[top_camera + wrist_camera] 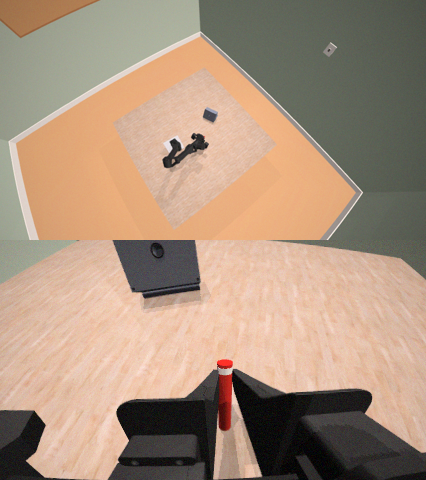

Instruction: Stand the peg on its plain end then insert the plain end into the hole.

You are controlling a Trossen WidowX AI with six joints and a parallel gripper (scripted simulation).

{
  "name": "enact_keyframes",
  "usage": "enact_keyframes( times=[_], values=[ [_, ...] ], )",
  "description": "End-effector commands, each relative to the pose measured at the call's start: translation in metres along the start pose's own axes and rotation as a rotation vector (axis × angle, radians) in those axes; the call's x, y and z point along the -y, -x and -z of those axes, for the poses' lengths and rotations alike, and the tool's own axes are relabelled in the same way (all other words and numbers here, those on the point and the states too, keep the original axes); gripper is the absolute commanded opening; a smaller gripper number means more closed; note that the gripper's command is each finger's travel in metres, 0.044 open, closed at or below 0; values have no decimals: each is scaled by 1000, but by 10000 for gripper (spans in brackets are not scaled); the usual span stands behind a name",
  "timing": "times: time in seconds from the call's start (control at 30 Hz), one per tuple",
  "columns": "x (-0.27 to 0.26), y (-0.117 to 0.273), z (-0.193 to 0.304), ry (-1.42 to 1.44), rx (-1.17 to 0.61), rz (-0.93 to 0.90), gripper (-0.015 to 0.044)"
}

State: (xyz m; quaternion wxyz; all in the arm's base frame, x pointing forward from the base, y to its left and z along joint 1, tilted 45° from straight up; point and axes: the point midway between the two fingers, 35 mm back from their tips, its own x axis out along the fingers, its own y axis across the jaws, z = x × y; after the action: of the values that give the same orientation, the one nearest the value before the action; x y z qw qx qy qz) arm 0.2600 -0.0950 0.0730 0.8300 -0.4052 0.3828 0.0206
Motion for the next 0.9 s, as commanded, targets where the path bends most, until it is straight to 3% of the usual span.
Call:
enact_keyframes(
  times=[0.0, 0.87],
  values=[
    [-1, 3, 2, 5, 37, 1, 50],
    [-1, 17, 13, 9, 262, 0, 50]
  ],
)
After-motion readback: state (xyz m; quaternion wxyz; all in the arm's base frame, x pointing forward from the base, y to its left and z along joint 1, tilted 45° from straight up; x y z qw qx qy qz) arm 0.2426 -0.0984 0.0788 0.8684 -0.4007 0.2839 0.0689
